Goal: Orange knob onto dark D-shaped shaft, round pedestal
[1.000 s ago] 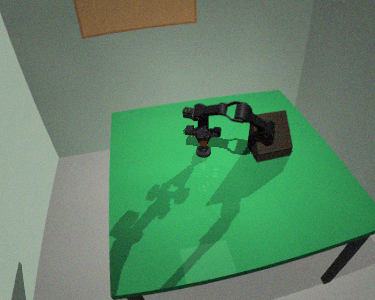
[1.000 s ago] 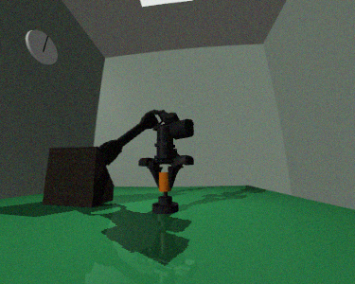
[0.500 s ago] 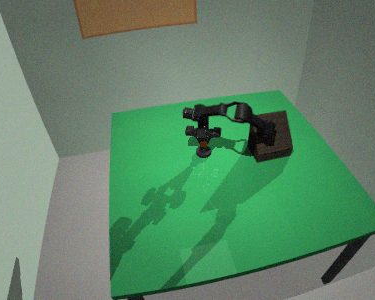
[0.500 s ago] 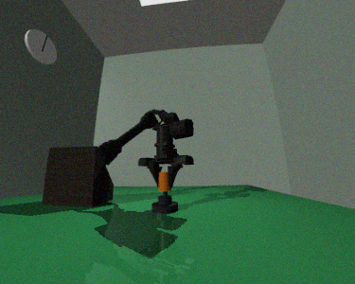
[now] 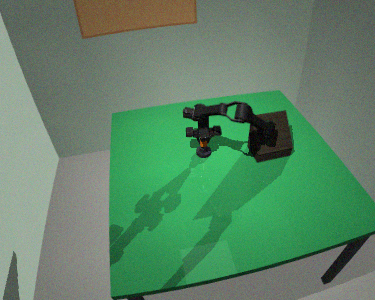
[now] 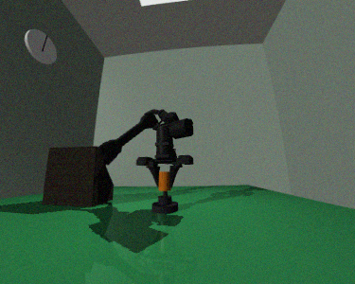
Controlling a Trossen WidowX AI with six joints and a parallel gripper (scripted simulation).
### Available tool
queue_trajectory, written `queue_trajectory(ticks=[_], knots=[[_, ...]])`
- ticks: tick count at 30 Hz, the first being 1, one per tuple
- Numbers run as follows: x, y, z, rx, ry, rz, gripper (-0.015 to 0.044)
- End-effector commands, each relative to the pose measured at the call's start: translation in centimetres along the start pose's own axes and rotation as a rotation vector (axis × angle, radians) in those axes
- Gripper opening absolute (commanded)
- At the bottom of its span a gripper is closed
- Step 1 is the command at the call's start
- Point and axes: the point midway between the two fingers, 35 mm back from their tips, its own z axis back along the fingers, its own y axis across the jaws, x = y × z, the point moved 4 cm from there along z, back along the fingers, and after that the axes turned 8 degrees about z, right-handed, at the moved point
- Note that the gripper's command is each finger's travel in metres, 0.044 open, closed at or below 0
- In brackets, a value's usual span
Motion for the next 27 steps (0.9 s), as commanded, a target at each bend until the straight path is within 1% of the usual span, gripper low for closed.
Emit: queue_trajectory(ticks=[1,20,27], knots=[[-0.06,0.00,-0.12,-0.001,0.001,0.027,0.0000],[0.03,-0.07,0.22,-0.001,0.001,0.027,0.0000],[-0.01,-0.01,0.07,-0.001,0.001,0.226,0.0000]])
